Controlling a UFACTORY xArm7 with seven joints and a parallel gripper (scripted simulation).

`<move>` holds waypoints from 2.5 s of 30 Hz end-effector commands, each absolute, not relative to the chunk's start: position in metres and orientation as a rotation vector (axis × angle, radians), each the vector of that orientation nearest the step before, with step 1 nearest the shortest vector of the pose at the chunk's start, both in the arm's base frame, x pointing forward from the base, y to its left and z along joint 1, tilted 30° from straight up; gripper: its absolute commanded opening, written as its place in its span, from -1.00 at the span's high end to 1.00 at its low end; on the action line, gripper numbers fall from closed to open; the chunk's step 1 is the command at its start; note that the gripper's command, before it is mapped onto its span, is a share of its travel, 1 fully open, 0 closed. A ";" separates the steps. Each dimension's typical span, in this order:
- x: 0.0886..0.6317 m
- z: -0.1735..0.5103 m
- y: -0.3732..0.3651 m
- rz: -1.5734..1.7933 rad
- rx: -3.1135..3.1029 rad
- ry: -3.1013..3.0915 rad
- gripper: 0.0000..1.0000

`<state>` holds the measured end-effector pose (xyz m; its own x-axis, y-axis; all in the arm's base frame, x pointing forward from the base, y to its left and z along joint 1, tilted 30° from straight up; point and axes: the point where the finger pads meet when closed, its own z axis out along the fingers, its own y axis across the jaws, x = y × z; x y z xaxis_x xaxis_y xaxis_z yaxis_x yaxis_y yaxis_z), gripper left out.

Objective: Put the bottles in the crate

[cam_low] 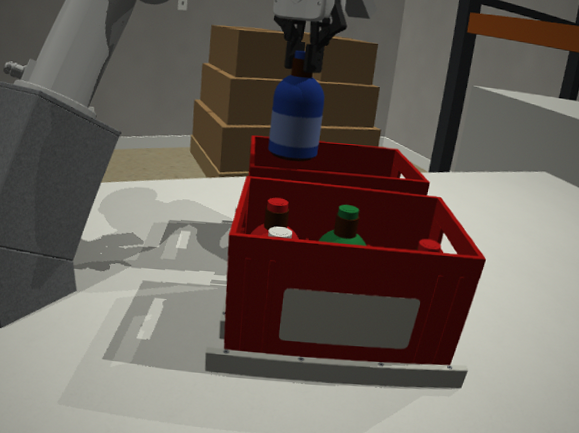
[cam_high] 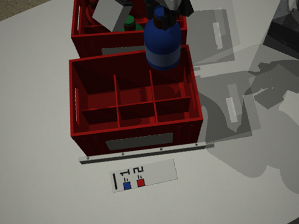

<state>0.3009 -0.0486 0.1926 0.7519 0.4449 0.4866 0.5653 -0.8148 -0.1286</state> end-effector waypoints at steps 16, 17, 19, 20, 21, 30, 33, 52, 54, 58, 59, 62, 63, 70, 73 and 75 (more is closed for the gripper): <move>0.288 0.196 -0.033 -0.651 -2.685 -0.790 1.00; 0.288 0.196 -0.033 -0.651 -2.685 -0.790 1.00; 0.288 0.196 -0.033 -0.651 -2.685 -0.790 1.00; 0.288 0.196 -0.033 -0.651 -2.685 -0.790 1.00; 0.288 0.196 -0.033 -0.651 -2.685 -0.790 1.00; 0.289 0.196 -0.034 -0.651 -2.685 -0.790 1.00; 0.289 0.196 -0.034 -0.651 -2.685 -0.790 1.00; 0.289 0.196 -0.034 -0.651 -2.685 -0.790 1.00; 0.289 0.196 -0.034 -0.651 -2.685 -0.790 1.00; 0.289 0.196 -0.034 -0.651 -2.685 -0.790 1.00; 0.289 0.196 -0.034 -0.651 -2.685 -0.790 1.00; 0.290 0.195 -0.034 -0.651 -2.685 -0.790 1.00; 0.290 0.194 -0.034 -0.651 -2.685 -0.790 1.00; 0.292 0.188 -0.031 -0.651 -2.685 -0.790 1.00; 0.294 0.186 -0.030 -0.651 -2.685 -0.790 1.00; 0.294 0.184 -0.029 -0.651 -2.685 -0.790 1.00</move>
